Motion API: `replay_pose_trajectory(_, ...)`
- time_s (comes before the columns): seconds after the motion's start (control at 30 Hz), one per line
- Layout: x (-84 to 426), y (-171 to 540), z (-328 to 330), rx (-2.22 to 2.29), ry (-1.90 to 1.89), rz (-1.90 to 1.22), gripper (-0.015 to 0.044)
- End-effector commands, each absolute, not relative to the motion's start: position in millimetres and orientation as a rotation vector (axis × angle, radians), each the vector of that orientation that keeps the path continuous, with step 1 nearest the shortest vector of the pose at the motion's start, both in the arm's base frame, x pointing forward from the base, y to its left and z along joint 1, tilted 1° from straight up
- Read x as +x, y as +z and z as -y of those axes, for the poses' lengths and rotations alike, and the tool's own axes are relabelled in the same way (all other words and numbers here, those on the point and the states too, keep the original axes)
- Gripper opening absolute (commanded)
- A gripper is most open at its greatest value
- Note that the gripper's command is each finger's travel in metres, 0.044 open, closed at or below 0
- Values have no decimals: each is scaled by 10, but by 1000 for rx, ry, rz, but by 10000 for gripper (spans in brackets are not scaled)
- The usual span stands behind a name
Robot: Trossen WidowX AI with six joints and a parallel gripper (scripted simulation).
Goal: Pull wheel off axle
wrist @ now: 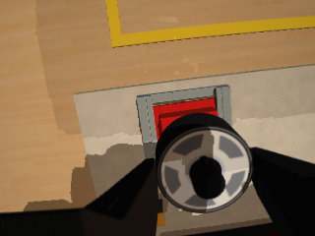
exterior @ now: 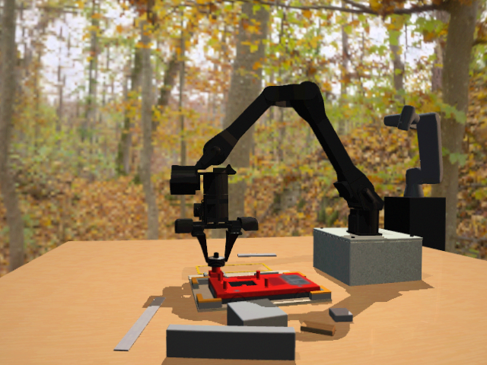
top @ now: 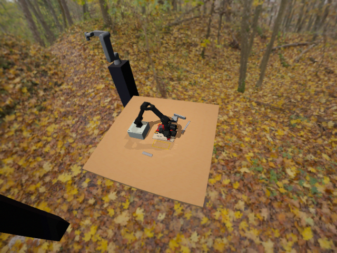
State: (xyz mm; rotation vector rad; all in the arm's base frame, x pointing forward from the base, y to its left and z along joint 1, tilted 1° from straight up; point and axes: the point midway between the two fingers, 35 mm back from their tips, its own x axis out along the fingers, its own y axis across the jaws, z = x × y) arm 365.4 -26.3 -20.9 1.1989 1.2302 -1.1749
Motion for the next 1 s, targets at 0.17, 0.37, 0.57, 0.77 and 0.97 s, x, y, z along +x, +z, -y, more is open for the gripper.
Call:
replay_pose_trajectory(0.17, 3644, -125, 264, 1200, -1174, -1226, 0)
replay_pose_trajectory(0.37, 3644, -105, 264, 1200, -1173, -1226, 0)
replay_pose_trajectory(0.57, 3644, -85, 265, 1201, -1173, -1225, 0)
replay_pose_trajectory(0.77, 3644, -65, 265, 1201, -1172, -1224, 0)
replay_pose_trajectory(0.97, 3644, -45, 265, 1201, -1172, -1223, 0)
